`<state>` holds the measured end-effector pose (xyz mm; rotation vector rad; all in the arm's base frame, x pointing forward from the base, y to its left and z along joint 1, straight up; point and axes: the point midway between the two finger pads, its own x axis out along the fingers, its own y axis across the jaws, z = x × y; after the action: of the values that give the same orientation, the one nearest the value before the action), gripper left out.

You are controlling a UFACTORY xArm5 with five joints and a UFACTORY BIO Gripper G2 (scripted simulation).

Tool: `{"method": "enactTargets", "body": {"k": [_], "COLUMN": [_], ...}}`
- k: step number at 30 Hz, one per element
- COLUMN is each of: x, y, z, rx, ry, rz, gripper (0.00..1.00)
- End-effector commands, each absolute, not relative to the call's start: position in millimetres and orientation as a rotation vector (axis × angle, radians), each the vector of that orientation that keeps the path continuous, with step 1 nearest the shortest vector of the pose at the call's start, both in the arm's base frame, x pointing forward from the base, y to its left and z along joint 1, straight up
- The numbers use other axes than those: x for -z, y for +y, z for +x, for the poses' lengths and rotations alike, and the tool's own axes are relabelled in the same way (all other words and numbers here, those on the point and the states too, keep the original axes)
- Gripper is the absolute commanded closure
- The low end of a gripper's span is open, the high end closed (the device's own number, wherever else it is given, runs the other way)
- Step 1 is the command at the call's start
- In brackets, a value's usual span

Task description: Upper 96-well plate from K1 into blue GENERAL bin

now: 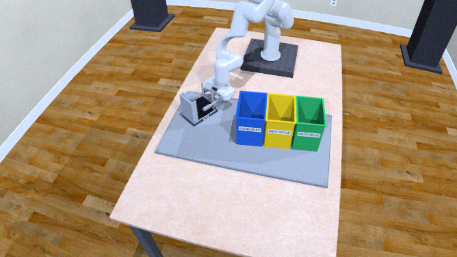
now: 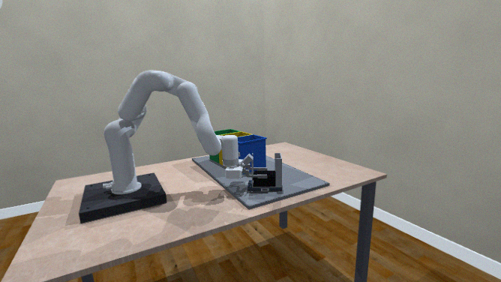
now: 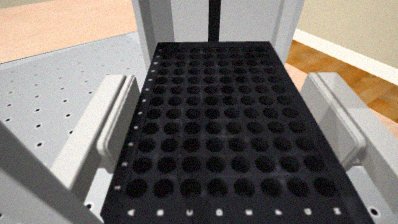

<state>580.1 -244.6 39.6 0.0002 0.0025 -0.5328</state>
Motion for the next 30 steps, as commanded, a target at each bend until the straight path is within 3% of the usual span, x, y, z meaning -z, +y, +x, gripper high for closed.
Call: {"method": "enactTargets", "body": {"k": [1, 30], "x": [-42.6, -84.3], "y": [-244.9, -245.0], "z": [580.7, 580.7], "rx": [0.533, 0.533], "ry": [0.0, 0.0], "rz": [0.002, 0.002], "gripper": [1.0, 1.0]}}
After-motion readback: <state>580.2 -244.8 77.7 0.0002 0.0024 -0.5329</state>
